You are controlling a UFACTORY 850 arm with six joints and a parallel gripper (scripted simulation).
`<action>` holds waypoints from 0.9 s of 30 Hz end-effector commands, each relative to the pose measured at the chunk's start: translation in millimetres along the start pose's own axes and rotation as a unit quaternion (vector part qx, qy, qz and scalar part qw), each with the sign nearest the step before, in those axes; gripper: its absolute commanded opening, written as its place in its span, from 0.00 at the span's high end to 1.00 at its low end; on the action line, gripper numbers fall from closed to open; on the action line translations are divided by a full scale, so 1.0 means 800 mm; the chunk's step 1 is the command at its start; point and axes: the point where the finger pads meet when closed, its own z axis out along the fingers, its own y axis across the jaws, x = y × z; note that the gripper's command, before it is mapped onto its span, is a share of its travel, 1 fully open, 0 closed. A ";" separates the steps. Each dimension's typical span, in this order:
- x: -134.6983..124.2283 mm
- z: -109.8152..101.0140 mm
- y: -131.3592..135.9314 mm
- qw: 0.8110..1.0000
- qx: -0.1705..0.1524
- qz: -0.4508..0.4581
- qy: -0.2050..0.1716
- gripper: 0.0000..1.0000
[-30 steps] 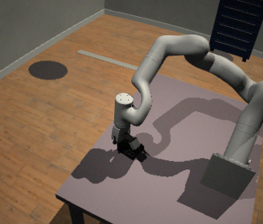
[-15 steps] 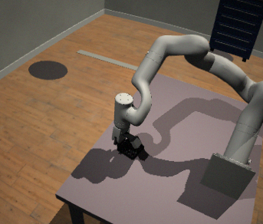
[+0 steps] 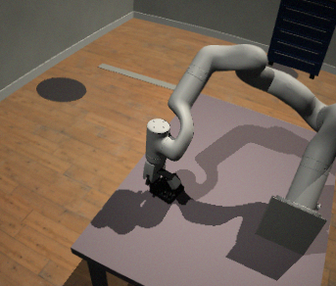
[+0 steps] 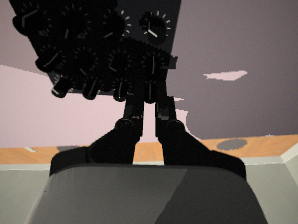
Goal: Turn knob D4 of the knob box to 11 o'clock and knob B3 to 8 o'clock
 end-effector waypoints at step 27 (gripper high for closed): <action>-0.001 -0.001 0.000 1.000 0.000 0.000 -0.001 0.81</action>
